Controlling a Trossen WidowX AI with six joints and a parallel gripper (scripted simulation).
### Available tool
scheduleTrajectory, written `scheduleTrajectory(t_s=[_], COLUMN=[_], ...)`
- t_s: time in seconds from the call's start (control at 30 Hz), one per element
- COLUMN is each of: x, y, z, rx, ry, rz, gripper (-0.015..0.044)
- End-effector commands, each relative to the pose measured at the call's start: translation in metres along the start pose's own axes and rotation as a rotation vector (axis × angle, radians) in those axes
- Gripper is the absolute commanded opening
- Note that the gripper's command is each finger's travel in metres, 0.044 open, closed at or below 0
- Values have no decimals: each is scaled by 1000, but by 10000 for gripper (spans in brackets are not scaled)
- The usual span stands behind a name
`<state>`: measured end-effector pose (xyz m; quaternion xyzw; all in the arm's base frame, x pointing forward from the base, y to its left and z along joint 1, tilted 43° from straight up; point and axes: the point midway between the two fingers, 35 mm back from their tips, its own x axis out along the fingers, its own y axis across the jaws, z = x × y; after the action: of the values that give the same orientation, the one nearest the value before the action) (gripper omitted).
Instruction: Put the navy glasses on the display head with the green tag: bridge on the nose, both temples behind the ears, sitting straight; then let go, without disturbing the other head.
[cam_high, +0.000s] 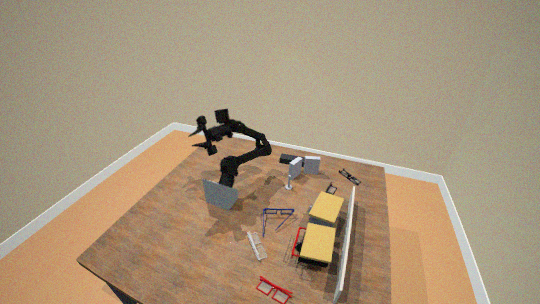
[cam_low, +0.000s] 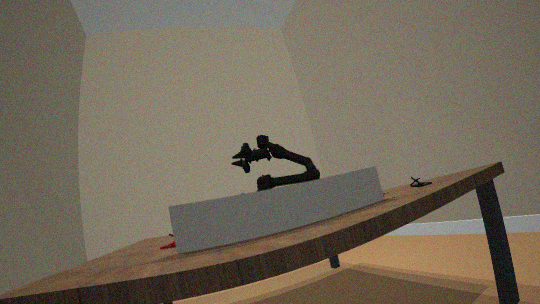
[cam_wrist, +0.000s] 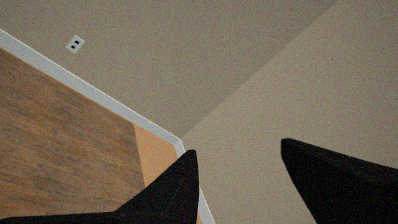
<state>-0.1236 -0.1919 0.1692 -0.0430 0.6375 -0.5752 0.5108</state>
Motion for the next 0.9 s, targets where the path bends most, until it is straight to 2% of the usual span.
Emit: scheduleTrajectory(t_s=[0.0,0.2,0.43,0.63,0.87], x=[11,-2,-48,-104,-168], y=[38,106,197,275,353], z=[64,132,179,180,150], rx=[-96,-266,-521,-742,-1006], ry=[-202,-386,-495,-481,-332], rz=[265,607,989,1301,1594], gripper=[200,200,200,200,200])
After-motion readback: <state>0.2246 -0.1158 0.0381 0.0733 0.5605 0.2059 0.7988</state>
